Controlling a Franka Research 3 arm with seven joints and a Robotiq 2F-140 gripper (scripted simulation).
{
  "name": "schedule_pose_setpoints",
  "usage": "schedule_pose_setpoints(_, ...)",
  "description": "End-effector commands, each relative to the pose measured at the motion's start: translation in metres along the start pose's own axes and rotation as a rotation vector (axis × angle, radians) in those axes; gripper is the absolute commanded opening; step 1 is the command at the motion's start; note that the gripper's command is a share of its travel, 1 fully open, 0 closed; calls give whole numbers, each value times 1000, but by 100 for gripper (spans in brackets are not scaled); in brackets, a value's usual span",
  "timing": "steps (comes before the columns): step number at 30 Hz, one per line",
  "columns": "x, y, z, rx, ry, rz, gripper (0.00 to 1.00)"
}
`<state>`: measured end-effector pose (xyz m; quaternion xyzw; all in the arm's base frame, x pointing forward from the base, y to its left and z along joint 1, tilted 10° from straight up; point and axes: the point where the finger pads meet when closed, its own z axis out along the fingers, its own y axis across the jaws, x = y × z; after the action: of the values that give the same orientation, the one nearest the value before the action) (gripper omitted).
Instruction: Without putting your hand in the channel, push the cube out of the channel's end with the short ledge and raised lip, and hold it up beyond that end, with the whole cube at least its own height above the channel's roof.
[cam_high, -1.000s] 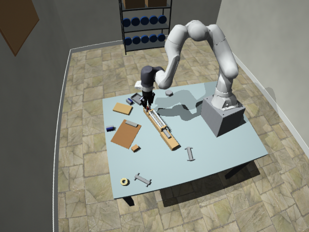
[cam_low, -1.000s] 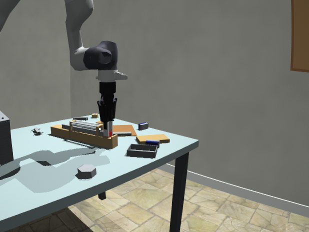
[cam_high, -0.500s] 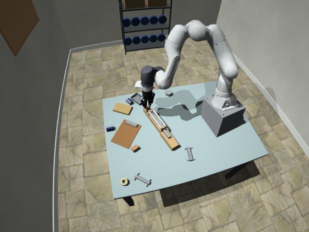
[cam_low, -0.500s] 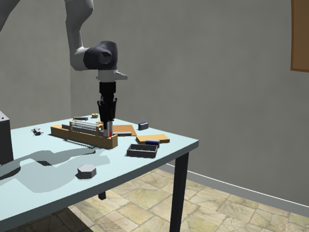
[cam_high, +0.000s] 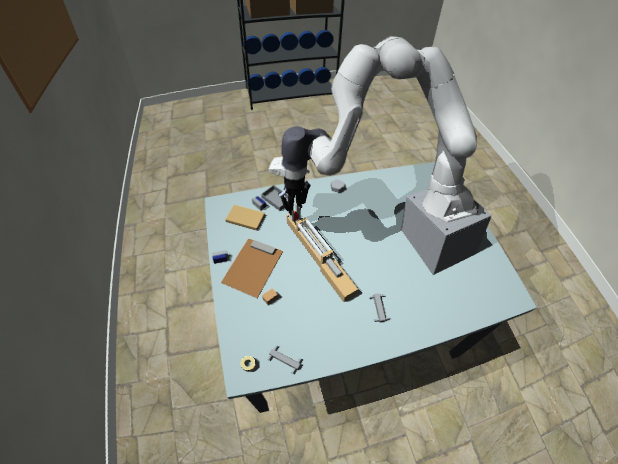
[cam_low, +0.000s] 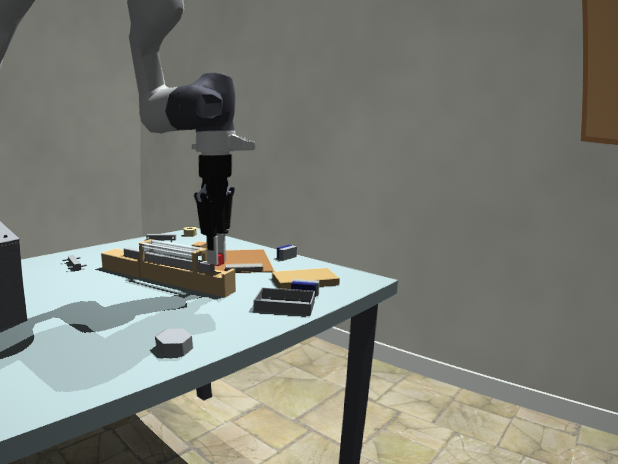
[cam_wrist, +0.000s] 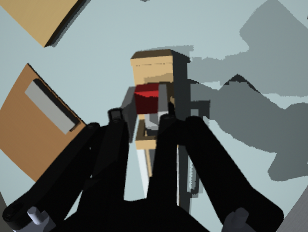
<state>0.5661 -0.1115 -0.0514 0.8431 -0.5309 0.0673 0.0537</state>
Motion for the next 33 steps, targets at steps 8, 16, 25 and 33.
schedule_pose_setpoints(8, 1, 0, -59, -4, -2, -4, 0)
schedule_pose_setpoints(16, 1, 0, -61, -4, -2, -4, 0)
schedule_pose_setpoints(25, 1, 0, -61, -4, -2, -4, 0)
schedule_pose_setpoints(33, 1, 0, -61, -4, -2, -4, 0)
